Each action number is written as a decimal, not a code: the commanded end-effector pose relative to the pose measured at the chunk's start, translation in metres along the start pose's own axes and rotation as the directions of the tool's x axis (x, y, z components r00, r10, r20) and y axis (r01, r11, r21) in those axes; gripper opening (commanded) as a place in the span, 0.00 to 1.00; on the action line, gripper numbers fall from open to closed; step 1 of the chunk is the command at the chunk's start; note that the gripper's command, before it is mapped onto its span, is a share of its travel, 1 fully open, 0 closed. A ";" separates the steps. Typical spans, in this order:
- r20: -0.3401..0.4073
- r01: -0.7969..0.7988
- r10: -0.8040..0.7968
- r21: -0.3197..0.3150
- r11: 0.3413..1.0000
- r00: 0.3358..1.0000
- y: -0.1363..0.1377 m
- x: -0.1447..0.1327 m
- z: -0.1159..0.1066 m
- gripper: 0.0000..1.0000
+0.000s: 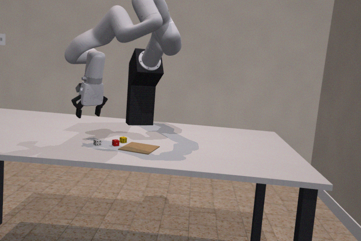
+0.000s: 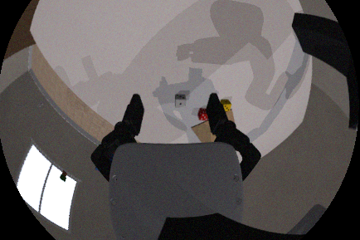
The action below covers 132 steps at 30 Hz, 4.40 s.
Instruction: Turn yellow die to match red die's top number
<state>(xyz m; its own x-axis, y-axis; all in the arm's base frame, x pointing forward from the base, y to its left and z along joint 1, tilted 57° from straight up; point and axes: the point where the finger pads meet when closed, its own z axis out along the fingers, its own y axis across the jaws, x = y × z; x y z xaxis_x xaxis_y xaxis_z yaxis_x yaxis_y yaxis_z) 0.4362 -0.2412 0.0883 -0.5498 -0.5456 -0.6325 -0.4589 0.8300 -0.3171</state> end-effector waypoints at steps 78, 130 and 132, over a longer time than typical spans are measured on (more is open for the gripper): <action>0.221 -0.038 0.034 0.016 0.999 0.975 0.008 -0.049 0.064 1.00; 0.221 -0.038 0.034 0.016 0.999 0.975 0.074 -0.092 0.056 1.00; 0.221 -0.038 0.034 0.016 0.999 0.975 0.074 -0.092 0.056 1.00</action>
<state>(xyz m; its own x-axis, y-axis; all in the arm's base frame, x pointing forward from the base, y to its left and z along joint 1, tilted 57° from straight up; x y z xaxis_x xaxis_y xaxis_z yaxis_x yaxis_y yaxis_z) 0.4921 -0.1228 0.0837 -0.3972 -0.4784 -0.7831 -0.4273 0.8516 -0.3036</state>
